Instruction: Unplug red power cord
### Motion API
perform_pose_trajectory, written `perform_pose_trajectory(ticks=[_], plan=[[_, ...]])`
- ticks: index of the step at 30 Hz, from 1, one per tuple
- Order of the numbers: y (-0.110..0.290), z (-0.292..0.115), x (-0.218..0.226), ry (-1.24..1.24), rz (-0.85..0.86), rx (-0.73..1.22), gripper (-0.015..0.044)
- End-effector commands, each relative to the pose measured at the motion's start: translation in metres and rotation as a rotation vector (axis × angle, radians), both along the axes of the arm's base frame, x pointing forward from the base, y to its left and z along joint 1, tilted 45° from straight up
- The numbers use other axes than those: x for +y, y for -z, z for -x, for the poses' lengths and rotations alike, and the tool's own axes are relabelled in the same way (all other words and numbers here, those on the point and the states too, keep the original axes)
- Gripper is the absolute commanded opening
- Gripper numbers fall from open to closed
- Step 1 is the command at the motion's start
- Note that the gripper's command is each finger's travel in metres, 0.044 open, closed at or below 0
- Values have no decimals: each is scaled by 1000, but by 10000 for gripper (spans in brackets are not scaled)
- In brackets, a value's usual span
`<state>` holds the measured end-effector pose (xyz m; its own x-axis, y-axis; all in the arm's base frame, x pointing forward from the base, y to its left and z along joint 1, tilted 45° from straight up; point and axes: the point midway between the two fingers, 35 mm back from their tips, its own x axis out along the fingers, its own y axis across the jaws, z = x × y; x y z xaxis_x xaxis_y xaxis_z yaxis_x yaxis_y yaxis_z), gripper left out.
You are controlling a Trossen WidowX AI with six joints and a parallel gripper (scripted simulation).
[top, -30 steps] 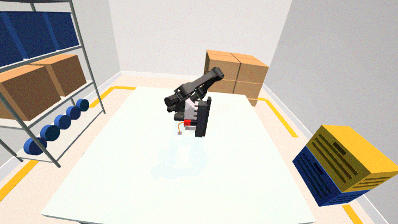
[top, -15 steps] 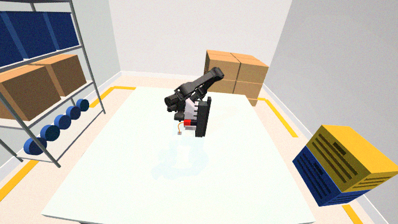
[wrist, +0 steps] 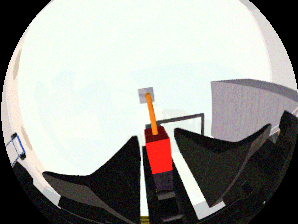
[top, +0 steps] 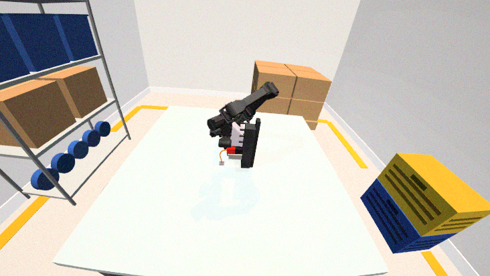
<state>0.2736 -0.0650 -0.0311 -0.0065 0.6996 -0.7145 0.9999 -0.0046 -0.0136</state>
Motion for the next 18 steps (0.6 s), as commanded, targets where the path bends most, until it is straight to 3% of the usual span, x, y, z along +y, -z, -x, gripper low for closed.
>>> perform_pose_trajectory(ticks=[1, 18], plan=[[-5, 1, 7, 3, -8, 7, 160], [-14, 2, 20, 3, -9, 7, 160]])
